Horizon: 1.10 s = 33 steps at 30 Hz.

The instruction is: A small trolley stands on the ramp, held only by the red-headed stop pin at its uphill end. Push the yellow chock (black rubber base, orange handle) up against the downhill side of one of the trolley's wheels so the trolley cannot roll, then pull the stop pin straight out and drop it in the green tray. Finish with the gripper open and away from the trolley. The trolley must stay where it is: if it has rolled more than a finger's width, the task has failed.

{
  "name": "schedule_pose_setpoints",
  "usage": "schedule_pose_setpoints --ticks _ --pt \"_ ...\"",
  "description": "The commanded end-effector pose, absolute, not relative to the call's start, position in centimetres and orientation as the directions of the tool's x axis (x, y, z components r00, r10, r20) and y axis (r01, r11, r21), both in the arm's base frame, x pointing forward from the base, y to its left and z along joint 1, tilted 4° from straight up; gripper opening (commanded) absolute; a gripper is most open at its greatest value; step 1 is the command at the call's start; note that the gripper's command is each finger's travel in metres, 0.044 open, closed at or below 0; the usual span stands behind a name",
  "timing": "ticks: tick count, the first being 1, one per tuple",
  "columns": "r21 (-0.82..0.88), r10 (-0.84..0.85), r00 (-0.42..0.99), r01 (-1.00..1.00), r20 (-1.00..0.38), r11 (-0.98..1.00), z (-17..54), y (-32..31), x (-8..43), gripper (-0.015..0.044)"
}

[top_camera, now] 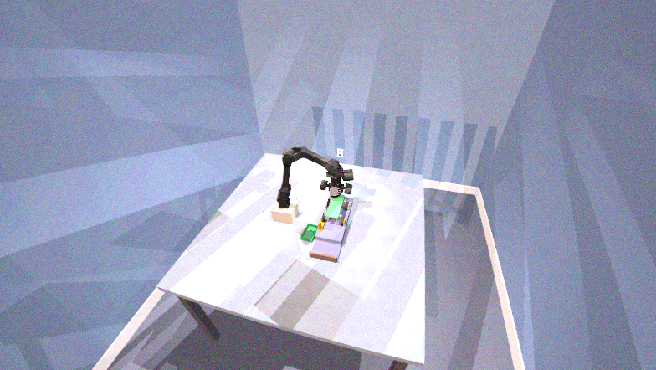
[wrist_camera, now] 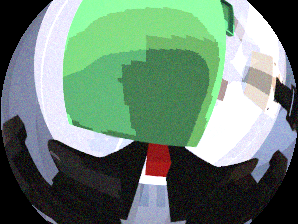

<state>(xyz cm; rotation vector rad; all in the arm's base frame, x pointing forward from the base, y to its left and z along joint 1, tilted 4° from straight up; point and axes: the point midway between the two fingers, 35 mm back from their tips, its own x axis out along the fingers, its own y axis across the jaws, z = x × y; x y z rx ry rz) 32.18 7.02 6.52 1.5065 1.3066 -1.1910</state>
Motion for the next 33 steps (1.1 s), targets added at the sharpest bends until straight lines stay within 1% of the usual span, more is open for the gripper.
schedule_pose_setpoints --ticks 1,2,33 --pt "-0.009 0.239 0.028 0.989 -0.971 -0.15 6.6 7.0 32.2 0.0025" --pt "-0.009 0.239 0.028 0.989 -0.971 -0.151 6.6 7.0 32.2 0.0" --pt "-0.013 0.244 0.025 0.988 -0.97 -0.154 9.0 6.6 32.0 0.0"
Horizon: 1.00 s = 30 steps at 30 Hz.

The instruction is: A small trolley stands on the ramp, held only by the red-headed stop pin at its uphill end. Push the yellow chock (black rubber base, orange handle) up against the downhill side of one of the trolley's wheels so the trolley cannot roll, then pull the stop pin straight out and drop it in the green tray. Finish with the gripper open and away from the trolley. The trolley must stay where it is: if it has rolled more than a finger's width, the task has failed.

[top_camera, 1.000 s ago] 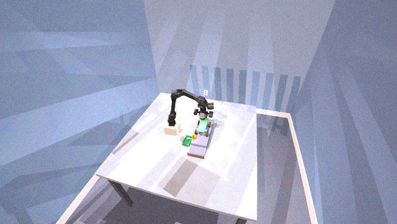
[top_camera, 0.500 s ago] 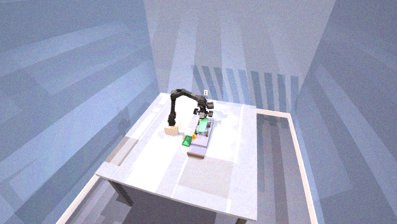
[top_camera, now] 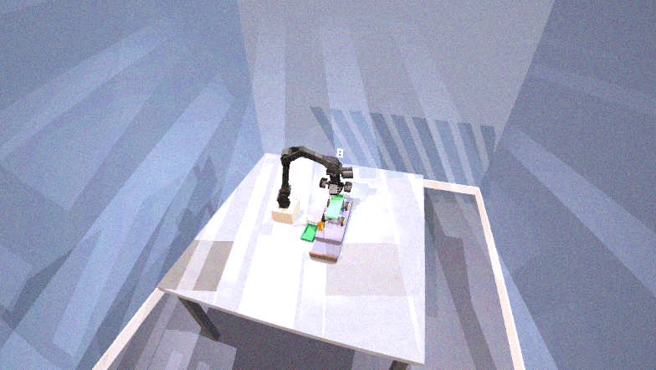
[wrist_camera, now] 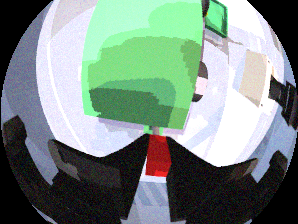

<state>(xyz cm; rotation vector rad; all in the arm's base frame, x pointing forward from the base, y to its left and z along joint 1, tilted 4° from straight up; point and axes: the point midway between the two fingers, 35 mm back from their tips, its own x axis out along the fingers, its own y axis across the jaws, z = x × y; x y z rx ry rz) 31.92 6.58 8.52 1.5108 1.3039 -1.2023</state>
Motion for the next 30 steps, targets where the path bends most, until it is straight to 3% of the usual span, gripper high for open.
schedule_pose_setpoints --ticks 1,30 --pt "-0.013 0.244 0.025 0.988 -0.97 -0.154 9.0 6.6 32.0 0.0" --pt "-0.013 0.244 0.026 0.988 -0.97 -0.154 11.0 6.7 32.2 0.0"
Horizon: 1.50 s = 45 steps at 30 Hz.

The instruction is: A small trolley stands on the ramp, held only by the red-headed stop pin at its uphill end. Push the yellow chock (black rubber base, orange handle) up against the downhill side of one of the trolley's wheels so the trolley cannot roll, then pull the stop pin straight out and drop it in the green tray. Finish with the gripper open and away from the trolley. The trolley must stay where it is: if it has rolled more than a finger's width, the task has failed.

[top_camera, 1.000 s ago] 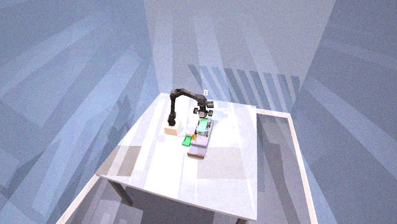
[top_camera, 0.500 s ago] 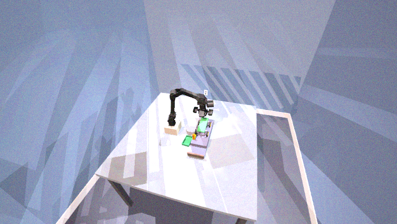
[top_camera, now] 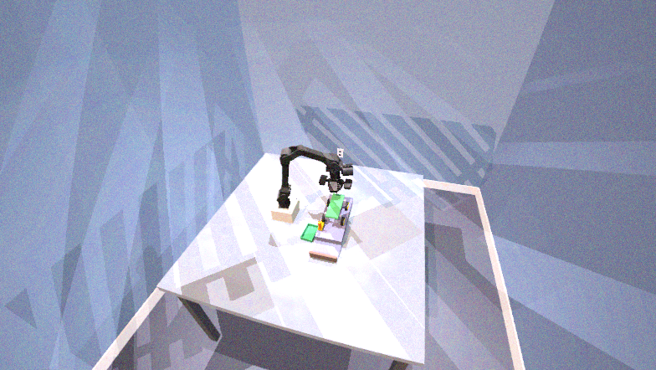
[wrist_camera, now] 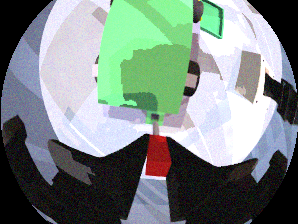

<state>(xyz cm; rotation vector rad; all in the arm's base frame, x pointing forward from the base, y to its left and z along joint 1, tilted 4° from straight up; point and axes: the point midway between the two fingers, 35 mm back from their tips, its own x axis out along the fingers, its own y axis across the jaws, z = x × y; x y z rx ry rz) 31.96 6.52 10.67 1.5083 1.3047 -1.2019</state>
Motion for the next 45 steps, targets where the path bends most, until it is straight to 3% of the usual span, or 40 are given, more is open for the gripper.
schedule_pose_setpoints --ticks 1,20,45 --pt "-0.013 0.244 0.026 0.988 -0.969 -0.154 11.0 6.7 32.2 0.0" --pt "-0.013 0.246 0.026 0.988 -0.969 -0.154 11.3 9.6 32.6 0.0" --pt "-0.019 0.247 0.02 0.988 -0.969 -0.154 11.2 11.2 24.3 0.0"
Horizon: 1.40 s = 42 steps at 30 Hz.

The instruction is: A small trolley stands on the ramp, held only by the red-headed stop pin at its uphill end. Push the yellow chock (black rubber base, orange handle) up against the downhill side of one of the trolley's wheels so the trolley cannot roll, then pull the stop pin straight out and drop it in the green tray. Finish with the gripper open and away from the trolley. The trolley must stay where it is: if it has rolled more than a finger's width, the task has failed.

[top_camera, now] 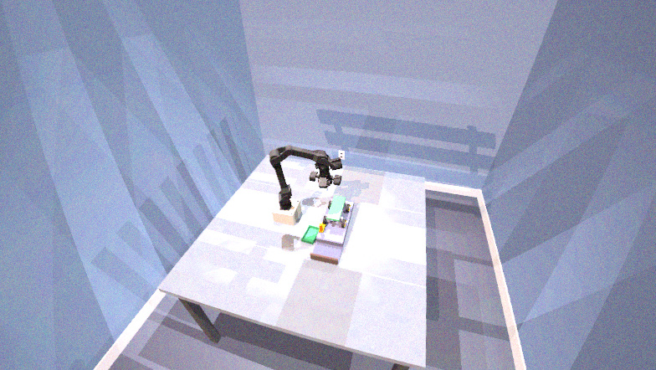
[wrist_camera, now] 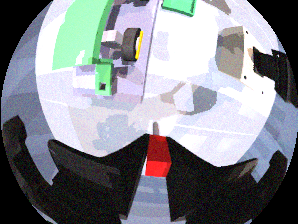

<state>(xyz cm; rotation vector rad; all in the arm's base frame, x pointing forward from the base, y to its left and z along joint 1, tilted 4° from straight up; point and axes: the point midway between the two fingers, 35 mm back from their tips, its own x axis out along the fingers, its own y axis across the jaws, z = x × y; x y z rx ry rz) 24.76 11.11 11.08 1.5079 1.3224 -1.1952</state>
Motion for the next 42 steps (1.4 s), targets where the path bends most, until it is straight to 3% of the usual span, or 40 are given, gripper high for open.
schedule_pose_setpoints --ticks 1,42 --pt "-0.019 0.247 0.02 0.988 -0.969 -0.154 11.2 11.2 24.3 0.0" --pt "-0.019 0.235 0.018 0.988 -0.972 -0.154 9.3 -3.7 22.3 0.0"
